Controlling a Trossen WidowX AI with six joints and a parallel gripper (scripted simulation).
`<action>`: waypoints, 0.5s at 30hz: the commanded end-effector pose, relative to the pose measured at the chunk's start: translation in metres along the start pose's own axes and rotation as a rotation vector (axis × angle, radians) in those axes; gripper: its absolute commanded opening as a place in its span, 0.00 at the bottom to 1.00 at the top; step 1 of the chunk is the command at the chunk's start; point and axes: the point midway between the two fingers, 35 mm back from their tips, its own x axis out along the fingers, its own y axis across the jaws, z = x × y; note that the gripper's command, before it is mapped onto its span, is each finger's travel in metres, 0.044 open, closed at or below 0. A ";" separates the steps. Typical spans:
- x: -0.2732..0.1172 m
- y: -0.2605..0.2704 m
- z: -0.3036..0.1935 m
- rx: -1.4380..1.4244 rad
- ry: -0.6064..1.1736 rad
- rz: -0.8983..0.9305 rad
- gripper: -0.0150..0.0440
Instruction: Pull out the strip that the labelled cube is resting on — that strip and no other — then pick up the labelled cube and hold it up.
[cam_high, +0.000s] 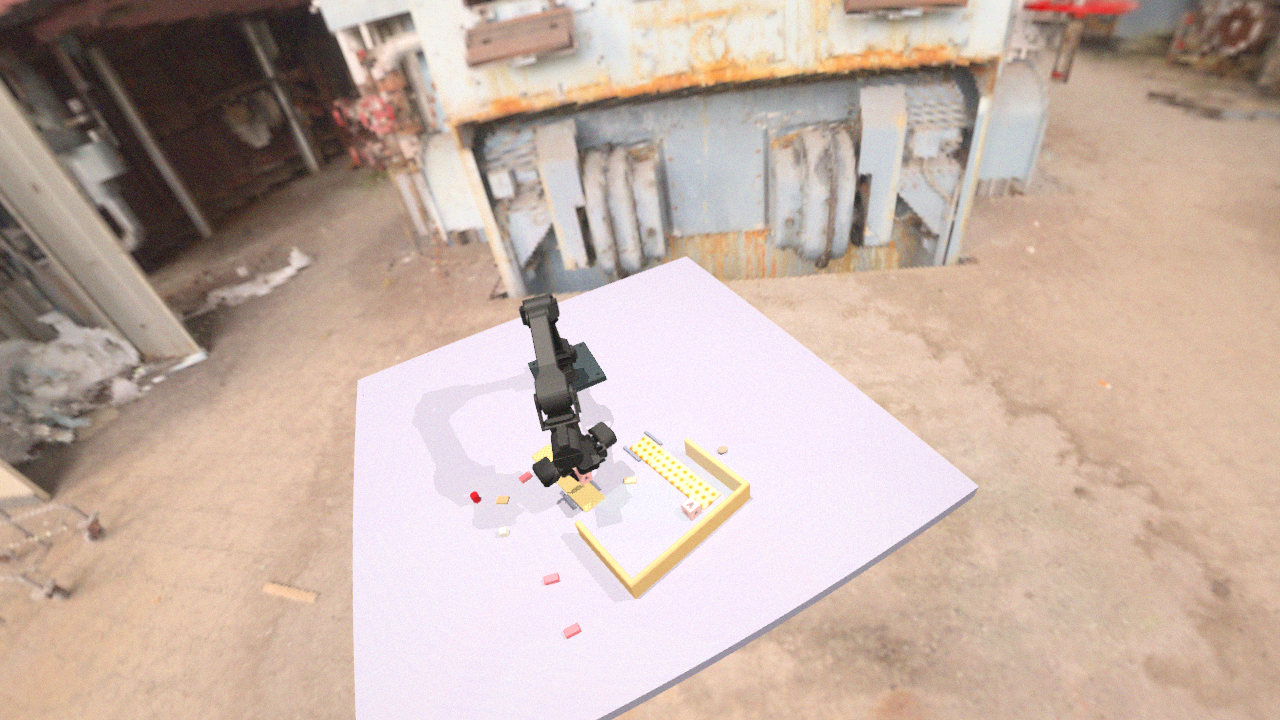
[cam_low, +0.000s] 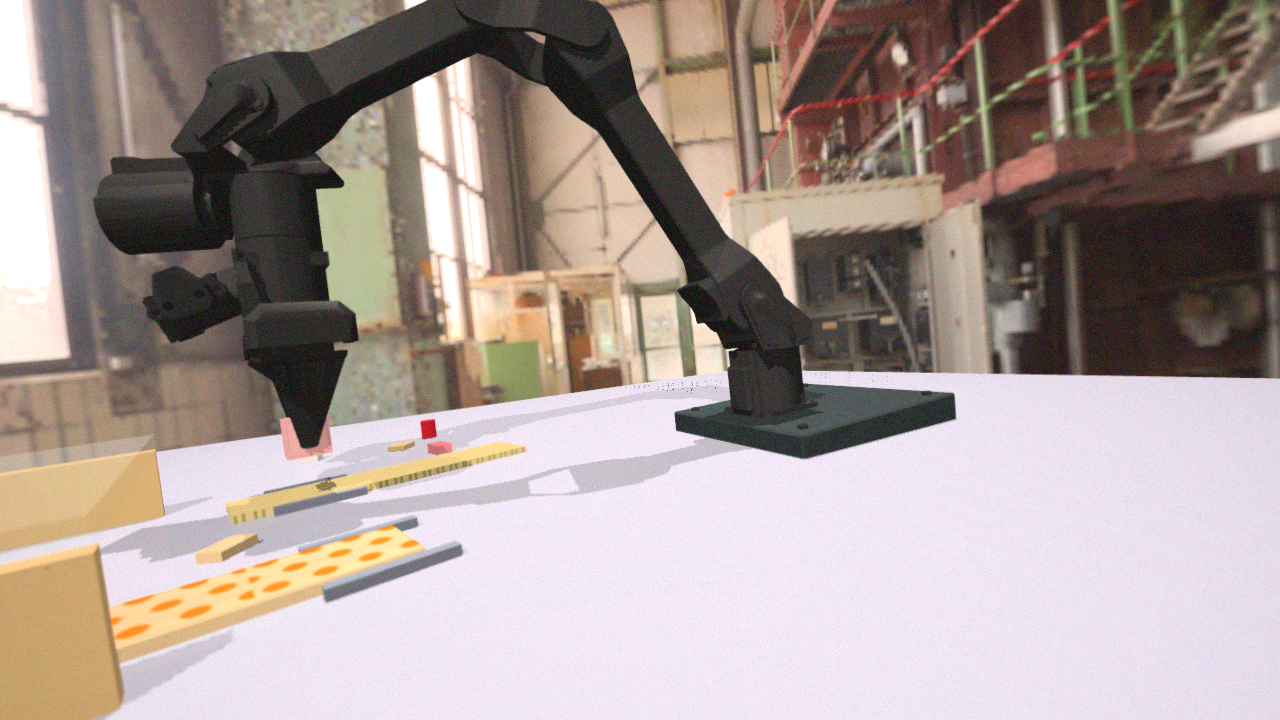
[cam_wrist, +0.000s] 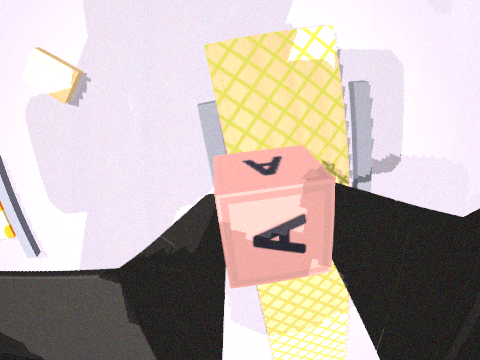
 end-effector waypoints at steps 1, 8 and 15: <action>-0.011 0.004 -0.011 0.004 -0.008 -0.009 0.25; -0.012 0.008 -0.021 0.005 -0.007 -0.009 0.25; -0.013 0.018 -0.043 0.005 -0.005 -0.008 0.25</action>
